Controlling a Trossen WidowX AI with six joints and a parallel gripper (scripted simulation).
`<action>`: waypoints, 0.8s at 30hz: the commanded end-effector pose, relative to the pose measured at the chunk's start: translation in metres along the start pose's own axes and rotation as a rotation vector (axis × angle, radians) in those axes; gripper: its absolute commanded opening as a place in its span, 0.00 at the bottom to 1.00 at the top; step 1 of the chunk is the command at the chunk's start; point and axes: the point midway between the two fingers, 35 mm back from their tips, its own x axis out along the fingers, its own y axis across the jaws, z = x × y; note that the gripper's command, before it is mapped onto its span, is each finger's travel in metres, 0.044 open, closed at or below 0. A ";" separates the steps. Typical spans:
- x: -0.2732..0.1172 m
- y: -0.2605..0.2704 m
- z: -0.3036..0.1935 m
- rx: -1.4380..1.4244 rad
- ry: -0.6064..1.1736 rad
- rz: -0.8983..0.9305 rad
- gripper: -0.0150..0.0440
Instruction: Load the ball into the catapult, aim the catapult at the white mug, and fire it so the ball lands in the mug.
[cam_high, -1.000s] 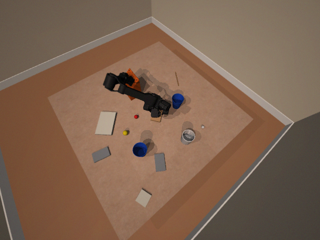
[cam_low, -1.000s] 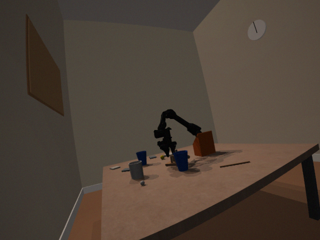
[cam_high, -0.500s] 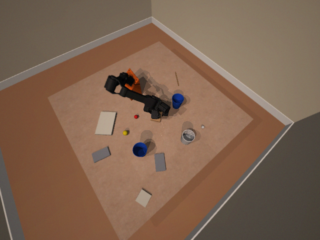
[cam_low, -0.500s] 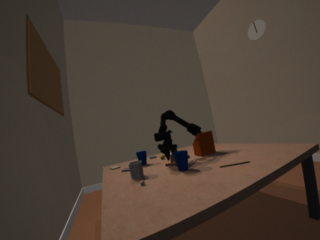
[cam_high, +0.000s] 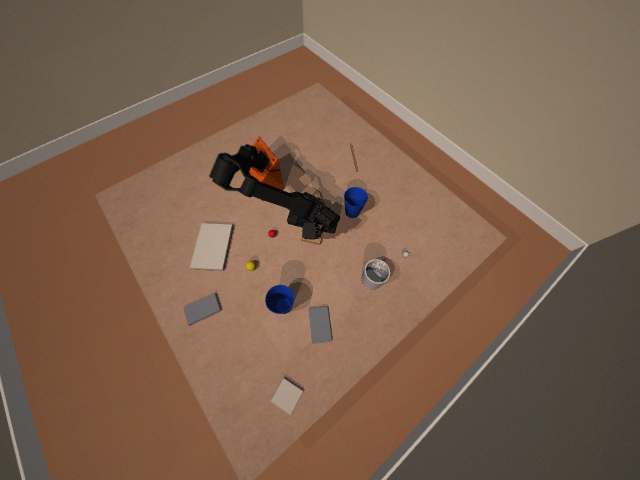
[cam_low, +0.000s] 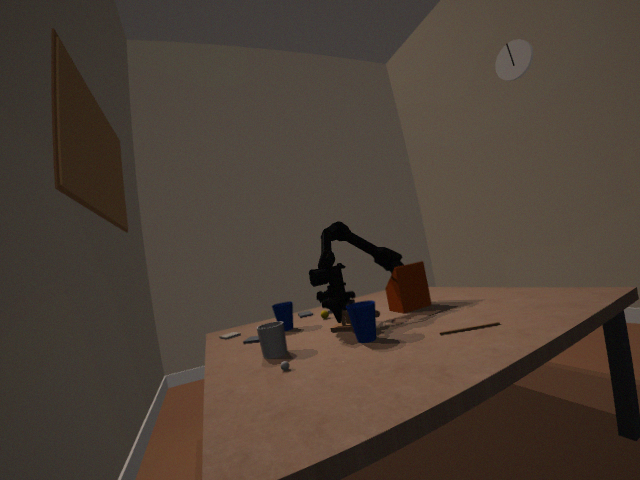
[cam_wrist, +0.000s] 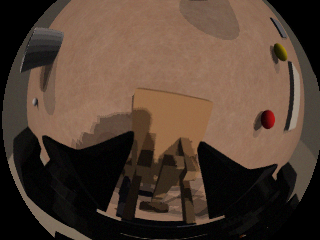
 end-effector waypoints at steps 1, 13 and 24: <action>0.000 0.000 0.000 0.001 0.000 0.001 0.64; -0.025 0.001 0.000 -0.001 0.001 0.000 0.34; -0.050 0.000 0.000 -0.189 0.000 -0.002 0.25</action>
